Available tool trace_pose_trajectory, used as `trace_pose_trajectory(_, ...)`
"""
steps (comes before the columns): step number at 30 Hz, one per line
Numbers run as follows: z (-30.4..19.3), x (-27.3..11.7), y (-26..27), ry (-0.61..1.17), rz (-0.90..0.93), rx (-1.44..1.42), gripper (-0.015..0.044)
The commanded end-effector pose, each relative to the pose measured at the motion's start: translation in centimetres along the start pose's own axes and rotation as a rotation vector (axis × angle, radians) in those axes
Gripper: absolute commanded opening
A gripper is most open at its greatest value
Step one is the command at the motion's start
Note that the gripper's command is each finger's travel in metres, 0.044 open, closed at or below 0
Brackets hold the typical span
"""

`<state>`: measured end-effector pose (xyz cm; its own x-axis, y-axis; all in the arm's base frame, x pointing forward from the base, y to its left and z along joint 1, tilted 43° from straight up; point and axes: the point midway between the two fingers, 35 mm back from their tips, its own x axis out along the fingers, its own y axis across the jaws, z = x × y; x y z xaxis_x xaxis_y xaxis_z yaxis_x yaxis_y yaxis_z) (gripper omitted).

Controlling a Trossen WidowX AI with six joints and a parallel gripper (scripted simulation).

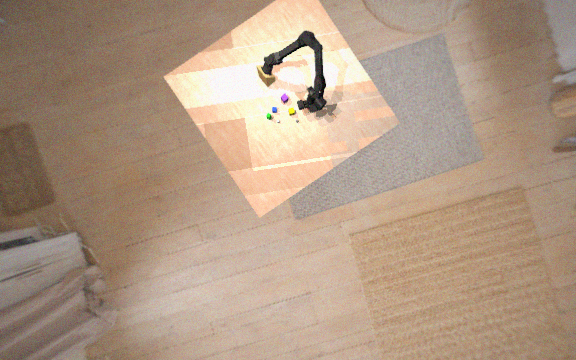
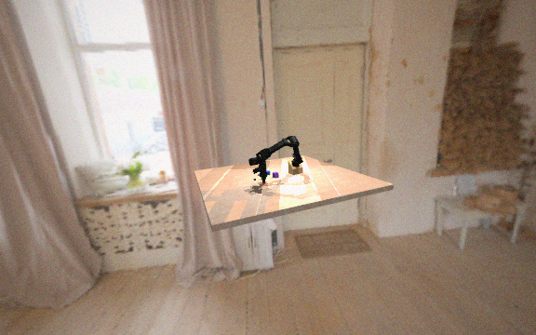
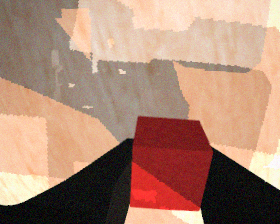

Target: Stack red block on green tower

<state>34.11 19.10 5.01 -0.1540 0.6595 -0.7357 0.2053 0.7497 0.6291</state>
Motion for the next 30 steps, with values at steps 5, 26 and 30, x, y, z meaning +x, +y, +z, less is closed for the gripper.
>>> trace_pose_trajectory(5,0.2,-3.8,0.2,-0.01,0.004,-0.009,0.0)
trace_pose_trajectory(26,0.2,-11.1,0.1,-0.012,0.004,-0.005,0.0)
trace_pose_trajectory(30,0.4,-11.3,-0.5,-0.013,-0.002,-0.008,0.0)
